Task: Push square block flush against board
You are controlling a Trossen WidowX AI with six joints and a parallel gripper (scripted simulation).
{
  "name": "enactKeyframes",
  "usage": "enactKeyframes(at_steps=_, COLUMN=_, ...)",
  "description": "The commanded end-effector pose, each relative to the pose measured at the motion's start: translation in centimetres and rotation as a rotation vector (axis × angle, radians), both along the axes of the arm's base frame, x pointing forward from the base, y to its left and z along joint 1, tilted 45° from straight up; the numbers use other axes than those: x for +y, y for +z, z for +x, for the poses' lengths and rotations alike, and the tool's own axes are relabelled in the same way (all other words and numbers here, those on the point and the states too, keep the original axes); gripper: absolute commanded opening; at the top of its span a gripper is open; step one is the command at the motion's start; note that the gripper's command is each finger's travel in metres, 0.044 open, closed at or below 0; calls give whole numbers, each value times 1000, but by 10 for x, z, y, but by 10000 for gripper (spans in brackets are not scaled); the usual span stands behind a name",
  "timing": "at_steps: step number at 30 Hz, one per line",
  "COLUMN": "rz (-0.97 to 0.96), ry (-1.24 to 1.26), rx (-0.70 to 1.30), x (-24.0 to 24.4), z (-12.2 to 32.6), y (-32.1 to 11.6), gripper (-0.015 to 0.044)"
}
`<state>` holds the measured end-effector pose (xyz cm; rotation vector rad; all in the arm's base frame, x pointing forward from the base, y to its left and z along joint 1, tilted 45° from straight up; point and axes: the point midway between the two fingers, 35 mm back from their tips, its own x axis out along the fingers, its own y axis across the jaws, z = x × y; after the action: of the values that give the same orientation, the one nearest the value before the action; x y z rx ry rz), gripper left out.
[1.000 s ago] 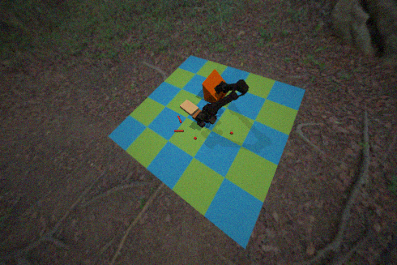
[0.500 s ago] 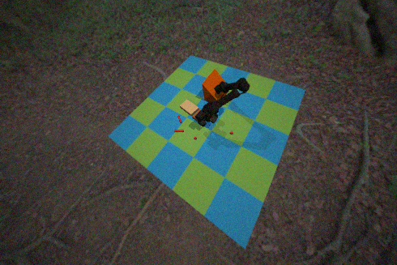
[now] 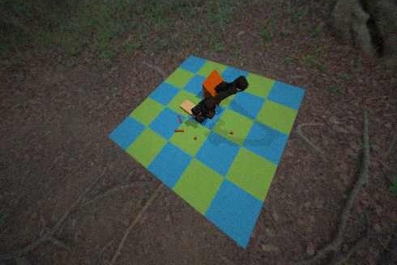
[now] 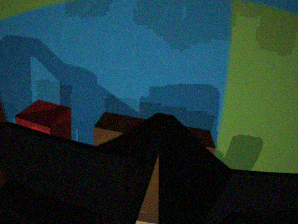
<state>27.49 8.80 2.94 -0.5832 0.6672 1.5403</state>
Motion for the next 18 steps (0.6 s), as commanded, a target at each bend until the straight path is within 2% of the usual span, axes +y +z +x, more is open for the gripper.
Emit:
enactKeyframes(at_steps=1, rz=-2, ry=7, rx=8, x=12, z=-4, y=-18, gripper=0)
enactKeyframes(at_steps=5, rz=1, ry=7, rx=8, x=36, z=-8, y=-42, gripper=0)
enactKeyframes(at_steps=18, rz=-2, ry=6, rx=7, x=28, z=-6, y=-50, gripper=0)
